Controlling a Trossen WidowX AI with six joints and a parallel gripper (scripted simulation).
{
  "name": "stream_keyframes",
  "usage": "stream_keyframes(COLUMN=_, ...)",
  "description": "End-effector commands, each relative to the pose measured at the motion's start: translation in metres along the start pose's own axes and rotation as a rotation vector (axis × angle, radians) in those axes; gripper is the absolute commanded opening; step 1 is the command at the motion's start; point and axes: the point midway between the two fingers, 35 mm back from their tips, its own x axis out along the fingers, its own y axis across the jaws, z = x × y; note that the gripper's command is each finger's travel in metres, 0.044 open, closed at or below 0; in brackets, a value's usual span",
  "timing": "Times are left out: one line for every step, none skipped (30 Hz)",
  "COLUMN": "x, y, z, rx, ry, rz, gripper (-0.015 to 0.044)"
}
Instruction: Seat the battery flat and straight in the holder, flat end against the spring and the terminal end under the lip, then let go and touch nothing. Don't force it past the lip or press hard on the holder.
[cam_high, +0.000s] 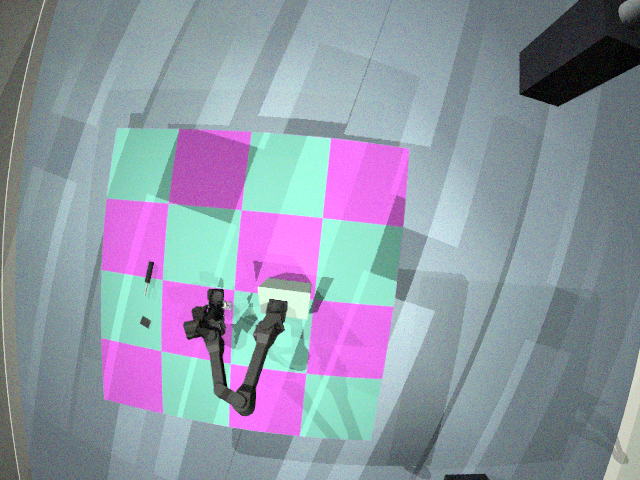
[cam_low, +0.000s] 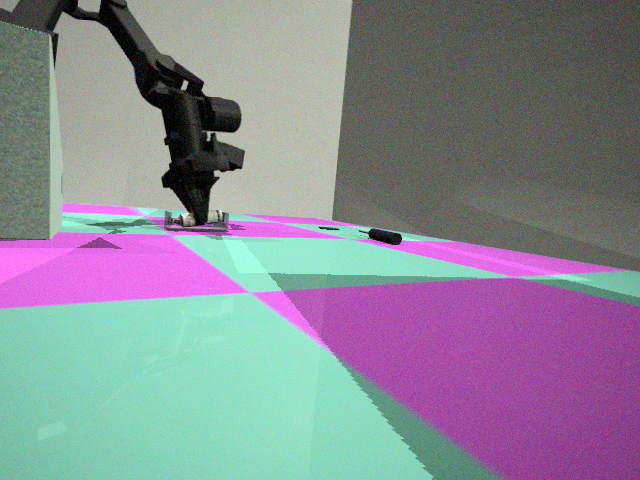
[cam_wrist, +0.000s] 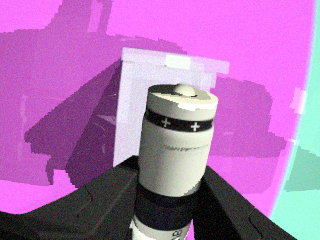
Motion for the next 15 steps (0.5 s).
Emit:
stream_keyframes(x=0.0028, y=-0.0001, z=-0.0075, rx=0.003, ry=0.053, rz=0.002, gripper=0.0074)
stream_keyframes(x=0.0029, y=0.0001, z=-0.0074, rx=0.002, ry=0.059, rz=0.002, gripper=0.0074)
stream_keyframes(x=0.0029, y=0.0003, z=-0.0074, rx=0.001, ry=0.065, rz=0.001, gripper=0.0074)
stream_keyframes(x=0.0029, y=0.0005, z=-0.0073, rx=0.0, ry=0.07, rz=0.001, gripper=0.0074)
stream_keyframes(x=0.0029, y=0.0007, z=-0.0073, rx=-0.001, ry=0.076, rz=0.0, gripper=0.0074)
stream_keyframes(x=0.0029, y=0.0009, z=-0.0073, rx=-0.002, ry=0.082, rz=0.0, gripper=0.0074)
stream_keyframes(x=0.0028, y=0.0011, z=-0.0073, rx=-0.003, ry=0.087, rz=0.0, gripper=0.0074)
stream_keyframes(x=0.0028, y=0.0012, z=-0.0072, rx=-0.004, ry=0.093, rz=-0.001, gripper=0.0074)
stream_keyframes(x=0.0028, y=0.0014, z=-0.0072, rx=-0.005, ry=0.099, rz=-0.001, gripper=0.0074)
stream_keyframes(x=0.0028, y=0.0016, z=-0.0071, rx=-0.006, ry=0.104, rz=-0.001, gripper=0.0074)
stream_keyframes(x=0.0028, y=0.0018, z=-0.0071, rx=-0.007, ry=0.11, rz=-0.002, gripper=0.0074)
stream_keyframes(x=0.0028, y=0.002, z=-0.007, rx=-0.008, ry=0.116, rz=-0.002, gripper=0.0074)
stream_keyframes(x=0.0027, y=0.0022, z=-0.007, rx=-0.008, ry=0.121, rz=-0.002, gripper=0.0074)
stream_keyframes(x=0.0027, y=0.0024, z=-0.0069, rx=-0.009, ry=0.127, rz=-0.002, gripper=0.0074)
stream_keyframes(x=0.0026, y=0.0026, z=-0.0069, rx=-0.01, ry=0.133, rz=-0.003, gripper=0.0074)
